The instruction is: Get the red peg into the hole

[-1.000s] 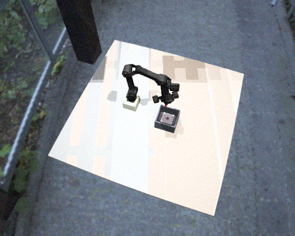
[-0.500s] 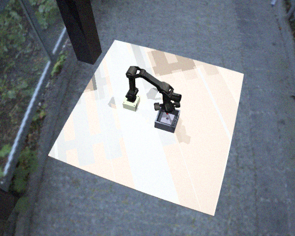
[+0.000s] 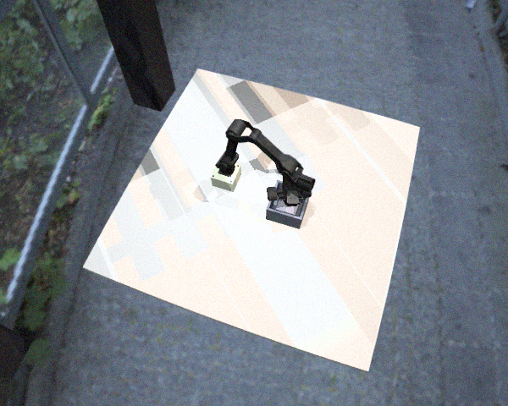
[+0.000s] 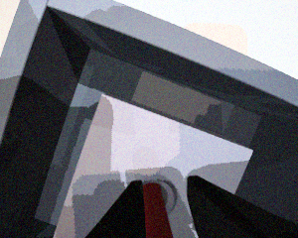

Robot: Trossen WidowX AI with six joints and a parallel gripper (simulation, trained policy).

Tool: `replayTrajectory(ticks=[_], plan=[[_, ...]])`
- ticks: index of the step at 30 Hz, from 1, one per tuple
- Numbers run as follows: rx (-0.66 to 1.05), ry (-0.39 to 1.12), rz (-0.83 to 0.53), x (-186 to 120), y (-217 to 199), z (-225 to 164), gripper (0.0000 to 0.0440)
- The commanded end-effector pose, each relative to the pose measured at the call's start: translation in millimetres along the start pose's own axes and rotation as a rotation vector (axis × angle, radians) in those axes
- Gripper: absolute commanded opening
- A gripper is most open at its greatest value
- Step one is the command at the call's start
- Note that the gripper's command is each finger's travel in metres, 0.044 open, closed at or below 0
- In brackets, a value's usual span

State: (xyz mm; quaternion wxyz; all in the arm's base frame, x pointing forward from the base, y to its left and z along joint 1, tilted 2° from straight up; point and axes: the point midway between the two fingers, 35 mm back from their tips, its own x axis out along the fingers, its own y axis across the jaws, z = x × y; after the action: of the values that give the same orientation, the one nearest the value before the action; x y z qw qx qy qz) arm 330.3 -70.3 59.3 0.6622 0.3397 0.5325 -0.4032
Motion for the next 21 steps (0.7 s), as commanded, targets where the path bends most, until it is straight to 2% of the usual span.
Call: replayTrajectory(ticks=[1, 5, 16, 21], plan=[[-0.026, 0.018, -0.025, 10.4, 0.2, 0.8, 0.0115], [-0.029, 0.014, -0.016, 16.2, 8.1, 11.4, 0.0176], [-0.029, -0.03, 0.037, 17.6, 27.3, 43.7, 0.044], [-0.014, -0.077, 0.074, 13.5, 34.0, 62.7, 0.044]])
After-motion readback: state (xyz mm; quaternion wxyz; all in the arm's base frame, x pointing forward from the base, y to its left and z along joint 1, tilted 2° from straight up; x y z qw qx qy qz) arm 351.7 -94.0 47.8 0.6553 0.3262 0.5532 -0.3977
